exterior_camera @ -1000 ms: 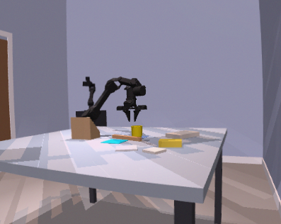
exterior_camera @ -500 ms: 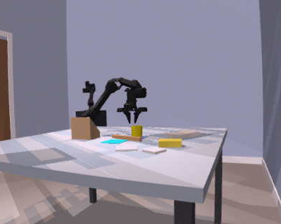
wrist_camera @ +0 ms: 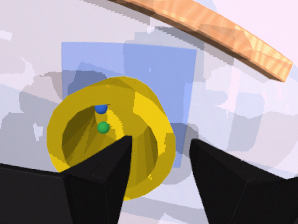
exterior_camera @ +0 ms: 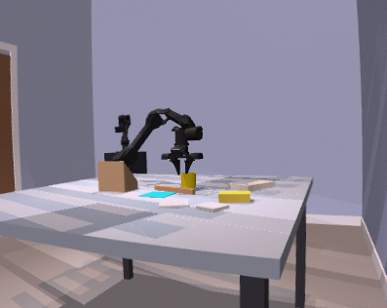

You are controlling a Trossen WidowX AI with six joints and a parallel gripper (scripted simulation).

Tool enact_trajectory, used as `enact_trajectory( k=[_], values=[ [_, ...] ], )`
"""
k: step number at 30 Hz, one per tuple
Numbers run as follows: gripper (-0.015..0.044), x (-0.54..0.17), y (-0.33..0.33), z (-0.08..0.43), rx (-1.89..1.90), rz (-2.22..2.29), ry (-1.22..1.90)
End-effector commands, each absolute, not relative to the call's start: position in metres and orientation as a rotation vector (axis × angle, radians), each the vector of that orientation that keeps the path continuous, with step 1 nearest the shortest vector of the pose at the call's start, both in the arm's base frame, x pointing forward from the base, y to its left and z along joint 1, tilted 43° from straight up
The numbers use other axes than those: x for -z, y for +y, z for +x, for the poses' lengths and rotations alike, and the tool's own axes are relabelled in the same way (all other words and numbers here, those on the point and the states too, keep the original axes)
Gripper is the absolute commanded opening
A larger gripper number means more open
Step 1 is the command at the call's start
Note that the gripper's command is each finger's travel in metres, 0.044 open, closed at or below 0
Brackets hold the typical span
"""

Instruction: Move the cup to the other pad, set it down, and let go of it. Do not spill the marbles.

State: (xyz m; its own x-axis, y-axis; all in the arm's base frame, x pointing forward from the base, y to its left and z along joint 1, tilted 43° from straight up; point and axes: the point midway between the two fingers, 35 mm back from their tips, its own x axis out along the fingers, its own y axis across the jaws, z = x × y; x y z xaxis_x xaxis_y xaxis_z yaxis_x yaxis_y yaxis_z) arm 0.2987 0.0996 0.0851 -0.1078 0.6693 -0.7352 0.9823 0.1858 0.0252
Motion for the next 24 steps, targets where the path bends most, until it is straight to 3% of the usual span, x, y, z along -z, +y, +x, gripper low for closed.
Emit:
enact_trajectory(
  k=[1,19,24],
  values=[
    [0.0167,-0.08,0.105,0.297,0.651,1.554,1.853],
    [0.0167,-0.066,0.119,0.294,0.649,1.555,1.856],
    [0.0133,-0.067,0.118,0.294,0.649,1.549,1.852]
  ],
)
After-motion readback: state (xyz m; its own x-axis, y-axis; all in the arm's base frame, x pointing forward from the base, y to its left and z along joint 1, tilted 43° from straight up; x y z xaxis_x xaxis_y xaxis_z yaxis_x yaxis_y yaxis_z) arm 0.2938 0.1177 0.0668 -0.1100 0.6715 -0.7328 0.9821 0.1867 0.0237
